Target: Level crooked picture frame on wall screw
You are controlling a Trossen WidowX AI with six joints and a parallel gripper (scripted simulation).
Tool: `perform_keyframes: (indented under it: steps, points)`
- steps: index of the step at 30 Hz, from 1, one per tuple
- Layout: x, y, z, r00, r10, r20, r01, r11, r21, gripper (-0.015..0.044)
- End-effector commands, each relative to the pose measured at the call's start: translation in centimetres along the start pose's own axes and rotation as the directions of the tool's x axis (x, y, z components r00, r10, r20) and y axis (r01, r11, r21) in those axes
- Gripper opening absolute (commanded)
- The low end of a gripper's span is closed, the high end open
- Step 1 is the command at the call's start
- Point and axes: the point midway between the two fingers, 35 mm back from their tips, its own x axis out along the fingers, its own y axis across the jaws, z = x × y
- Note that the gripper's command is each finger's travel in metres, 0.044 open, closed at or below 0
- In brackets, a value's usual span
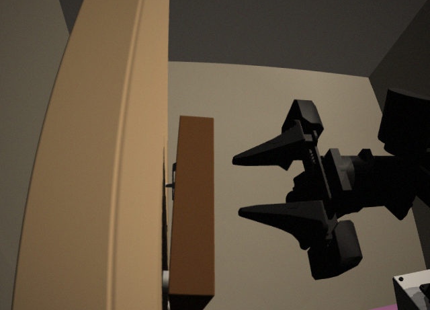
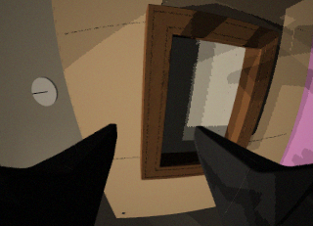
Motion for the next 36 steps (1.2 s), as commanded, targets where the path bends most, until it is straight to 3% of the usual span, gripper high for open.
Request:
perform_keyframes:
  steps: [1, 36]
  points:
    - [0.1, 0.1, 0.0, 1.000, 0.004, -0.001, -0.004, 1.000, 0.004, 0.0260]
    - [4.1, 0.1, -0.1, 1.000, 0.005, -0.003, -0.005, 1.000, 0.005, 0.0260]
